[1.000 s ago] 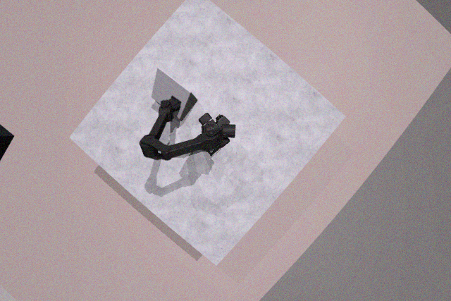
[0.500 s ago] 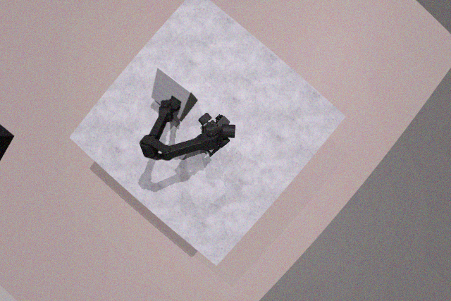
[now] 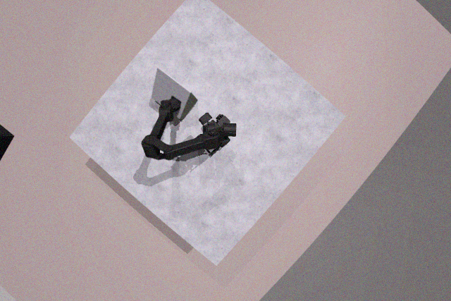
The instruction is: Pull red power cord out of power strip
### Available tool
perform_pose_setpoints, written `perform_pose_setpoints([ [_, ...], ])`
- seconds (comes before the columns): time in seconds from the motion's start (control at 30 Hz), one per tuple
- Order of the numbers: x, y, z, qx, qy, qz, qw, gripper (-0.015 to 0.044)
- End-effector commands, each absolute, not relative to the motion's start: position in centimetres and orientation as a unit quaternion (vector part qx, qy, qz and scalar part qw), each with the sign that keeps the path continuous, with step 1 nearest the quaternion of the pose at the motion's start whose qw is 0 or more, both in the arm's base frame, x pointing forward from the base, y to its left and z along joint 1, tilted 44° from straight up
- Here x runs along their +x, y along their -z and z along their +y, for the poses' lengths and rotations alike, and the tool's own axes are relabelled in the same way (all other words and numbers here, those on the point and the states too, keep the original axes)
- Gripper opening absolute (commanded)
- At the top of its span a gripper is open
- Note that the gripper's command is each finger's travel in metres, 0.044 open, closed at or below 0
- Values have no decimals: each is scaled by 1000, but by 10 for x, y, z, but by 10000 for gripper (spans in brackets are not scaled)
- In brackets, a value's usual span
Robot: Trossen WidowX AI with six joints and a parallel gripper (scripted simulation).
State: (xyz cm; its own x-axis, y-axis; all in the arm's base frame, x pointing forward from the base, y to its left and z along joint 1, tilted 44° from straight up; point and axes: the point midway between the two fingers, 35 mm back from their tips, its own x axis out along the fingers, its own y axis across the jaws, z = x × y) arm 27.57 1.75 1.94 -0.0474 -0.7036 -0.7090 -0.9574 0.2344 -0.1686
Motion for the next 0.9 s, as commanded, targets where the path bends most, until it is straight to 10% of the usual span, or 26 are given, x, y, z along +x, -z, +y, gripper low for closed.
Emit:
perform_pose_setpoints([
  [0.0,283,-11,30,-590,-185,695,367,0],
  [0.87,294,12,63,-591,-186,695,366,0],
])
